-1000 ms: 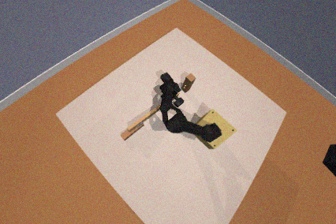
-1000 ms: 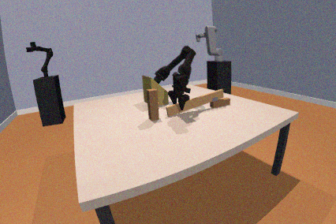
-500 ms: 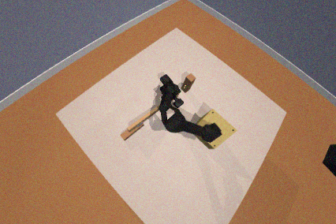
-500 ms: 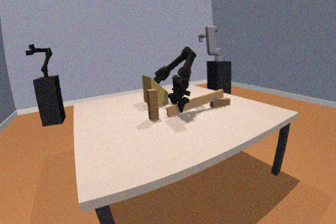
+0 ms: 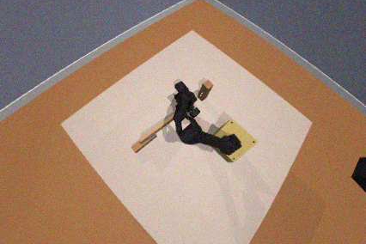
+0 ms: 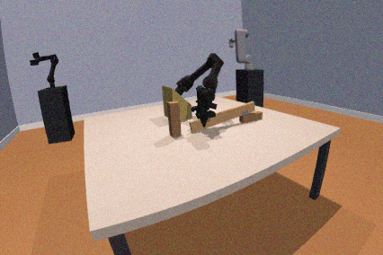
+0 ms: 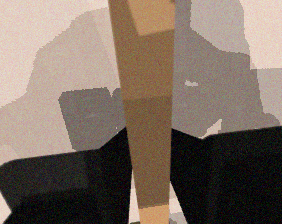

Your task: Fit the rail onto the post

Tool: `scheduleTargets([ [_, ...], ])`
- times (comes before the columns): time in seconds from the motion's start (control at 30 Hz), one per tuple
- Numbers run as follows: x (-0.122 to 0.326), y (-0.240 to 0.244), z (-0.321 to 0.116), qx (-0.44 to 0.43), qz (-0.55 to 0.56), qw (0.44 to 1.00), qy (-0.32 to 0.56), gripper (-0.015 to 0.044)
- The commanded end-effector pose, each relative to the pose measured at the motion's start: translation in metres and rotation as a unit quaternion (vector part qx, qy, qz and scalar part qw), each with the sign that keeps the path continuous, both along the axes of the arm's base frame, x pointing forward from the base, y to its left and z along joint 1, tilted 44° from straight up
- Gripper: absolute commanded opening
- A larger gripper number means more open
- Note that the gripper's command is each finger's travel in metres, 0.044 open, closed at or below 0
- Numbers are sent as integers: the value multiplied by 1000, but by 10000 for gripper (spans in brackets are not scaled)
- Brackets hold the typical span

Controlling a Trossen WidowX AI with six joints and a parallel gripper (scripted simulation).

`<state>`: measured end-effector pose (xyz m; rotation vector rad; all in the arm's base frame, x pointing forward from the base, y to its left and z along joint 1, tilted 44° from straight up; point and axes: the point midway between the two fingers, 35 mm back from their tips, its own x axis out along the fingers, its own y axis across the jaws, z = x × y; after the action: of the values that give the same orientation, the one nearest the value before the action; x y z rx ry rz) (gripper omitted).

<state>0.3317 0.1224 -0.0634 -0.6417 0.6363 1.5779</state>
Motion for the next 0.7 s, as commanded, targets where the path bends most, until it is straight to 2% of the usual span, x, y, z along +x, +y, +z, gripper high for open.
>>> scheduleTargets([
  [0.0,0,0,0,1,-1,1000,2,26],
  [0.03,0,0,0,1,-1,1000,2,0],
  [0.67,0,-3,3,1,-1,1000,2,0],
])
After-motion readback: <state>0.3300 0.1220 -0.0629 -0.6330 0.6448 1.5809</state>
